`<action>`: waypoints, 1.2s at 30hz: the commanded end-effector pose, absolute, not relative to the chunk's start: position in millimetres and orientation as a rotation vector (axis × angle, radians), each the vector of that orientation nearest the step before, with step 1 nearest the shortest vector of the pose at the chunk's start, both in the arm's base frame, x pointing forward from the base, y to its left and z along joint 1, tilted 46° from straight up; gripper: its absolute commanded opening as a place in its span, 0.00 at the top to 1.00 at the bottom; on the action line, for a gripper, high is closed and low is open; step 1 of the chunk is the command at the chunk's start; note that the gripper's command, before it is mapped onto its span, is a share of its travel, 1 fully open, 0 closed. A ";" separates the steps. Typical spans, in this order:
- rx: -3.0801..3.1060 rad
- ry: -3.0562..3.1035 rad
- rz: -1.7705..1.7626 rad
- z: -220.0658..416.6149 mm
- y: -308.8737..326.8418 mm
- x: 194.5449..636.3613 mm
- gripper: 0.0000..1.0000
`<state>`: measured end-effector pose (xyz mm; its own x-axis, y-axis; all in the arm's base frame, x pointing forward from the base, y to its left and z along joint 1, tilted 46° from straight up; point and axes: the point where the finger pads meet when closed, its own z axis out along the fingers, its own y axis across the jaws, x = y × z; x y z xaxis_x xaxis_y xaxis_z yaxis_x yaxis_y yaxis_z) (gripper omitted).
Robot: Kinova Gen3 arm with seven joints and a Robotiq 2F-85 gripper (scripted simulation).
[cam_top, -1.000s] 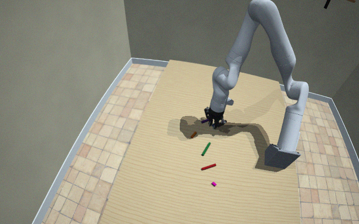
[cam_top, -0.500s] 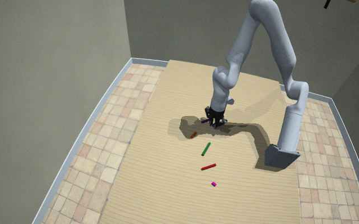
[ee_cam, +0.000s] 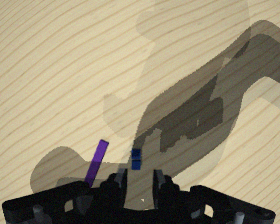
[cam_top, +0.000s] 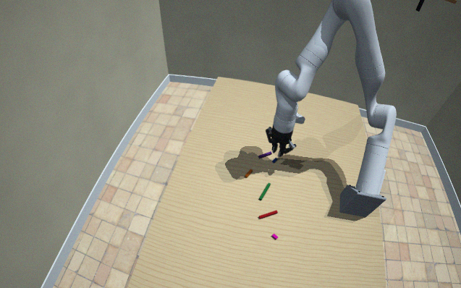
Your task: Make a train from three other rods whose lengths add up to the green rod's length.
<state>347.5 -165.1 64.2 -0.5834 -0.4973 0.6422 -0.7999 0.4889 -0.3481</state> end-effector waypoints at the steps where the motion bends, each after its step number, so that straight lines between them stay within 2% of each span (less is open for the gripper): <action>1: 1.097 -2.297 0.888 75.6 -148.7 357.9 0.76; 11: 1.097 -2.297 0.888 83.2 -140.9 359.2 0.76; 12: 1.097 -2.297 0.888 83.2 -140.9 359.2 0.00; 32: 1.094 -2.299 0.889 83.2 -141.1 359.4 0.00; 36: 0.931 -2.406 0.941 84.6 -156.8 372.4 0.00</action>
<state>365.2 -146.6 83.7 -0.6576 -0.4756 0.5843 -0.7451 0.5256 -0.4107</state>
